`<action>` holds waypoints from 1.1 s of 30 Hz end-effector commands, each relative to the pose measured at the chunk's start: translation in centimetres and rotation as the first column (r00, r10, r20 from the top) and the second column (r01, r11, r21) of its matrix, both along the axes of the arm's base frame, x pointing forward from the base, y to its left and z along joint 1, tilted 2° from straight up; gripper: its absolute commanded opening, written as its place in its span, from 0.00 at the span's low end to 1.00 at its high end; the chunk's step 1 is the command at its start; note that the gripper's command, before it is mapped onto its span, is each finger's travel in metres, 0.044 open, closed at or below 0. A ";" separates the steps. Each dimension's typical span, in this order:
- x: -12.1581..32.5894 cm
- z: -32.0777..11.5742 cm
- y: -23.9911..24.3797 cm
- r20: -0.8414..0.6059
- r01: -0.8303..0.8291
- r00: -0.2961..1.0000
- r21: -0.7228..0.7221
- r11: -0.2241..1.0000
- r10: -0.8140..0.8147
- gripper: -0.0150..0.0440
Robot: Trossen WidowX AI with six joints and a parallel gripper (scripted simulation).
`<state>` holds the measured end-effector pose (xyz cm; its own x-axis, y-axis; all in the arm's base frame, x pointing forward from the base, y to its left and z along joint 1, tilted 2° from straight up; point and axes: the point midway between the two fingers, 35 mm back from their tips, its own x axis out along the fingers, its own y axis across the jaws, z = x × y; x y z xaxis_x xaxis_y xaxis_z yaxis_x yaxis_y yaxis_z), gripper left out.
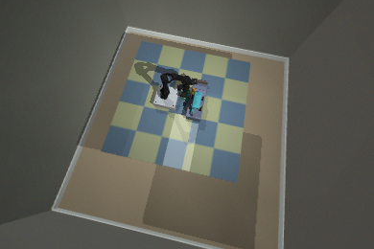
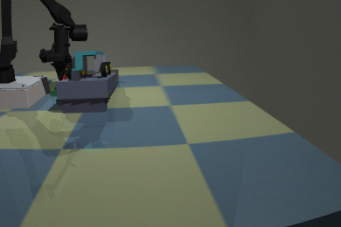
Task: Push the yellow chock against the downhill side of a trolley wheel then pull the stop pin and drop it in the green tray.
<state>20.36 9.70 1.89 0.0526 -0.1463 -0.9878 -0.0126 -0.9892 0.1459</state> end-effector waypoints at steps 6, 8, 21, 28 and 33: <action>0.1 -0.3 0.5 0.000 0.003 1.000 0.001 1.000 -0.003 0.58; 0.1 -0.4 0.6 0.000 0.003 1.000 0.001 1.000 -0.003 0.58; 0.1 -0.9 1.3 0.000 0.003 1.000 0.001 1.000 -0.003 0.58; 0.2 -1.2 1.7 0.000 0.003 1.000 0.001 1.000 -0.003 0.58; 0.2 -1.4 2.0 0.000 0.003 1.000 0.002 1.000 -0.003 0.58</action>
